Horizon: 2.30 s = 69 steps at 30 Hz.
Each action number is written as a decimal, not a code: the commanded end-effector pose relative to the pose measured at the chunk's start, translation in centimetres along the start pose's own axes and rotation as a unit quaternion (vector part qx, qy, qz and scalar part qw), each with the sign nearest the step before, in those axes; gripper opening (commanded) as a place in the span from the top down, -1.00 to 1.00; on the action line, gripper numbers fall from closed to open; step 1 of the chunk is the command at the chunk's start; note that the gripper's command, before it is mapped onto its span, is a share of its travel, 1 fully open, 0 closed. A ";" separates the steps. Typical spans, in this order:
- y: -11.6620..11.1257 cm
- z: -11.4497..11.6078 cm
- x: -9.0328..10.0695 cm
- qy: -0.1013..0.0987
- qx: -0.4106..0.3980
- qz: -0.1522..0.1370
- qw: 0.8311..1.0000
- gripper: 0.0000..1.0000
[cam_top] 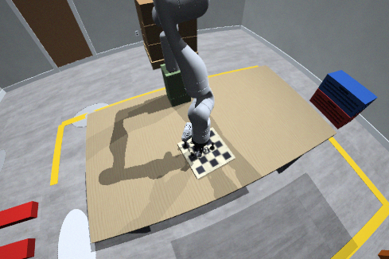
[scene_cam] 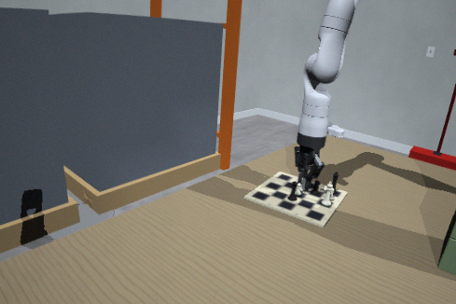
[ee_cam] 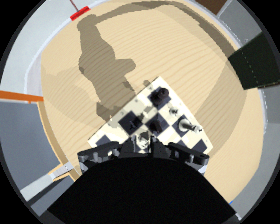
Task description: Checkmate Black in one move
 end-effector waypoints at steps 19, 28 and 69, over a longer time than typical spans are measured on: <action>0.0 -0.1 0.1 -0.001 0.000 0.000 1.000 1.00; 0.0 -0.1 0.1 -0.001 0.000 0.000 1.000 1.00; -0.2 -0.2 10.1 -0.001 -0.002 0.000 1.000 1.00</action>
Point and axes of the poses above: the point where the finger pads meet when closed, its own x axis back along the fingers, its own z axis across the jaws, y = z × x, the point moved 4 cm from there along x, back along the fingers, and after that the axes turned 6 degrees about x, right-handed, at the moved point
